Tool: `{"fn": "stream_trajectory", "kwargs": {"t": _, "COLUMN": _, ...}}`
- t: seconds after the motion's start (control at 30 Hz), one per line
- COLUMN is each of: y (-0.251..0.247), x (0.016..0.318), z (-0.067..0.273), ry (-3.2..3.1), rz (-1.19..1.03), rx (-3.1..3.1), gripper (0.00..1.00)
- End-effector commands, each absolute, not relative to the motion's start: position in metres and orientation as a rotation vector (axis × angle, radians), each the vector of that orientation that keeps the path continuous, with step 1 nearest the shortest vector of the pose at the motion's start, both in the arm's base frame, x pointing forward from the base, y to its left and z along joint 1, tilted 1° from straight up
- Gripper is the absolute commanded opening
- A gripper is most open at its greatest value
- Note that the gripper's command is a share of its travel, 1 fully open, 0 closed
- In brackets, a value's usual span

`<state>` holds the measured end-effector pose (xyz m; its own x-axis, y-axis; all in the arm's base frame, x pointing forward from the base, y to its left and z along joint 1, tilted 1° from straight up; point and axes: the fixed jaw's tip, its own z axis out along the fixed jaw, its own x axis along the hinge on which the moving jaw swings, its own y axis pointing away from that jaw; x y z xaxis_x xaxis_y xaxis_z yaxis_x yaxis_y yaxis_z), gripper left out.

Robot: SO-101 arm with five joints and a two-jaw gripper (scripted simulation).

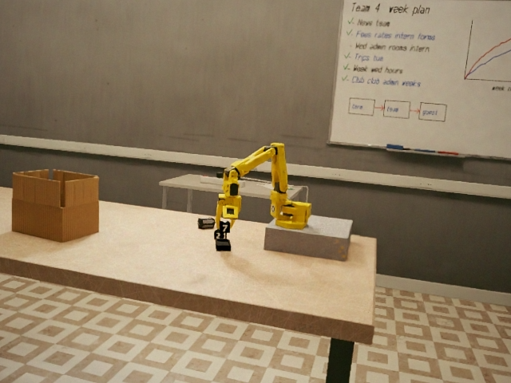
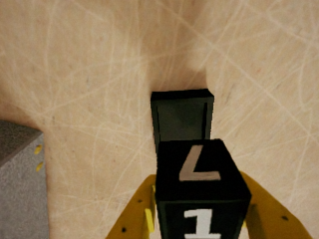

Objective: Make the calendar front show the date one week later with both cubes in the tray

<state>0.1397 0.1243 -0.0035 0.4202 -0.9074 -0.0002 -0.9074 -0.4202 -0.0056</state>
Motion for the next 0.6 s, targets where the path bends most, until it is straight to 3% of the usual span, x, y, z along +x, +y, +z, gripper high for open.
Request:
{"fn": "stream_trajectory", "kwargs": {"t": 0.0, "y": 0.1229, "x": 0.1355, "z": -0.0077, "ry": 1.697, "rz": 0.007, "rx": -2.662, "gripper": 0.00}}
{"fn": "stream_trajectory", "kwargs": {"t": 0.57, "y": 0.1238, "x": 0.1347, "z": -0.0089, "ry": 1.705, "rz": 0.006, "rx": -2.656, "gripper": 0.00}}
